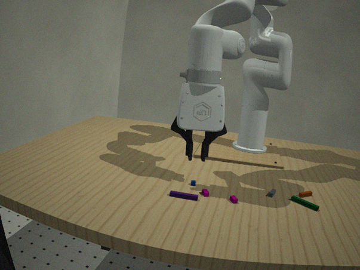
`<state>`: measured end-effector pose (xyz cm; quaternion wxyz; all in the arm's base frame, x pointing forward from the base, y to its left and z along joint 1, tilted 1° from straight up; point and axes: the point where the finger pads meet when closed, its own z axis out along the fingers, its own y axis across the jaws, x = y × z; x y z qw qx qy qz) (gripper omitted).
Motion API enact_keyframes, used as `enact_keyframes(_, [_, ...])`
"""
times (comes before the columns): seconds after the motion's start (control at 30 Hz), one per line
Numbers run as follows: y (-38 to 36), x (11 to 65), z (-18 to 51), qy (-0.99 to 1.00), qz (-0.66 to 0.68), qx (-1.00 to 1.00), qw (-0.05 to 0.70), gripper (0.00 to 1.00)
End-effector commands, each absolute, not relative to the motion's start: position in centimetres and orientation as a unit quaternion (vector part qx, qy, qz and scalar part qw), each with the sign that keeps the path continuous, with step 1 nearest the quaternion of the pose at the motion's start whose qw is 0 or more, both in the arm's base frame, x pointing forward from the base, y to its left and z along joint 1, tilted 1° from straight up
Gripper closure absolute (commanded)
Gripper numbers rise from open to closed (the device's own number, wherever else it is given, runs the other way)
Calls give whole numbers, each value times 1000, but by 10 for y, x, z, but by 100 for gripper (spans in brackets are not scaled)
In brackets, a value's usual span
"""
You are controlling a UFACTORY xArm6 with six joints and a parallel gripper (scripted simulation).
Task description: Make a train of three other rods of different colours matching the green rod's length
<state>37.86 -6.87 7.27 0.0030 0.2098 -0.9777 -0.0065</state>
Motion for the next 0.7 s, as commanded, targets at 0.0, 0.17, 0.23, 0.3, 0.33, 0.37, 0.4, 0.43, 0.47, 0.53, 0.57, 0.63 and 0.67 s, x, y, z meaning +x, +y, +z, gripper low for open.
enact_keyframes(0.0, [-69, 380, 71, -978, -6, 210, 1, 76])
enact_keyframes(0.17, [-69, 380, 66, -978, -6, 210, 1, 76])
enact_keyframes(0.23, [-69, 380, 63, -978, -6, 210, 1, 76])
enact_keyframes(0.3, [-69, 380, 60, -978, -6, 210, 1, 76])
enact_keyframes(0.33, [-69, 380, 59, -978, -6, 210, 1, 76])
enact_keyframes(0.37, [-69, 380, 57, -978, -6, 210, 1, 76])
enact_keyframes(0.4, [-69, 380, 56, -978, -6, 210, 1, 76])
enact_keyframes(0.43, [-69, 380, 54, -978, -6, 210, 1, 76])
enact_keyframes(0.47, [-69, 380, 54, -978, -6, 210, 1, 76])
enact_keyframes(0.53, [-69, 380, 52, -978, -6, 210, 1, 76])
enact_keyframes(0.57, [-69, 380, 51, -978, -6, 210, 1, 76])
enact_keyframes(0.63, [-69, 380, 48, -978, -6, 210, 1, 76])
enact_keyframes(0.67, [-69, 380, 46, -978, -6, 210, 1, 76])
